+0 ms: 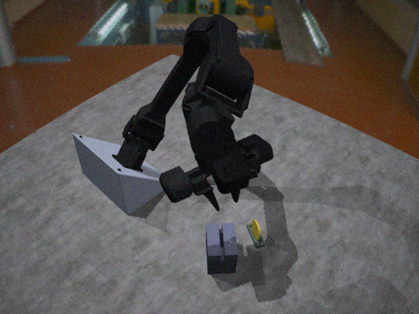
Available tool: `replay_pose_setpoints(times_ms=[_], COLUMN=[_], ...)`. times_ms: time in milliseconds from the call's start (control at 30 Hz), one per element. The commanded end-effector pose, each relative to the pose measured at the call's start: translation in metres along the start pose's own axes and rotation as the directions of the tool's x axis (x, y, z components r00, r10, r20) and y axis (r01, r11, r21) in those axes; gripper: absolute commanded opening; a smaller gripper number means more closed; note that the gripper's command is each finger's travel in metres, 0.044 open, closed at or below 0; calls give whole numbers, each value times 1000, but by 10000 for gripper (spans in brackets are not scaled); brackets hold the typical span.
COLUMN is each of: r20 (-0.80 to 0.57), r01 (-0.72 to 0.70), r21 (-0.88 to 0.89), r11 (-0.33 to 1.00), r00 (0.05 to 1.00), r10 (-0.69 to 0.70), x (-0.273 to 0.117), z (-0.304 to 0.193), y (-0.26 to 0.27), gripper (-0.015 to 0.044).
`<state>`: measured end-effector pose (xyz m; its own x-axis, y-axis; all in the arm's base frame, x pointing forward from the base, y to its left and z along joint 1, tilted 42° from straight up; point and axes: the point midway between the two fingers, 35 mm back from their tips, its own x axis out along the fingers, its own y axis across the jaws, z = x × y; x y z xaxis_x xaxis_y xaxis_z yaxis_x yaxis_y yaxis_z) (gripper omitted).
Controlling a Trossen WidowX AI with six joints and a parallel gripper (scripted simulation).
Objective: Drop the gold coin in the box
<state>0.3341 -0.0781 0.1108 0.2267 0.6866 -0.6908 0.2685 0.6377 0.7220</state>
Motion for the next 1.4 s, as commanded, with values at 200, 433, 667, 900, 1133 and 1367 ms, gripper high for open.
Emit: replay_pose_setpoints(times_ms=[200,433,667,900,1133,1367], r20=[-253,-257,-257,-257,-257,-257], r01=[171,175,174,173,173,173], r21=[147,148,148,148,148,148], r11=[974,973,974,974,974,974], r00=[959,957,957,957,957,957], r10=[-130,-133,-132,-131,-131,-131], x=[88,91,125,140,145,156], z=[-63,-60,-68,-71,-72,-74], y=[92,98,94,94,93,92], gripper=[161,161,161,161,161,161])
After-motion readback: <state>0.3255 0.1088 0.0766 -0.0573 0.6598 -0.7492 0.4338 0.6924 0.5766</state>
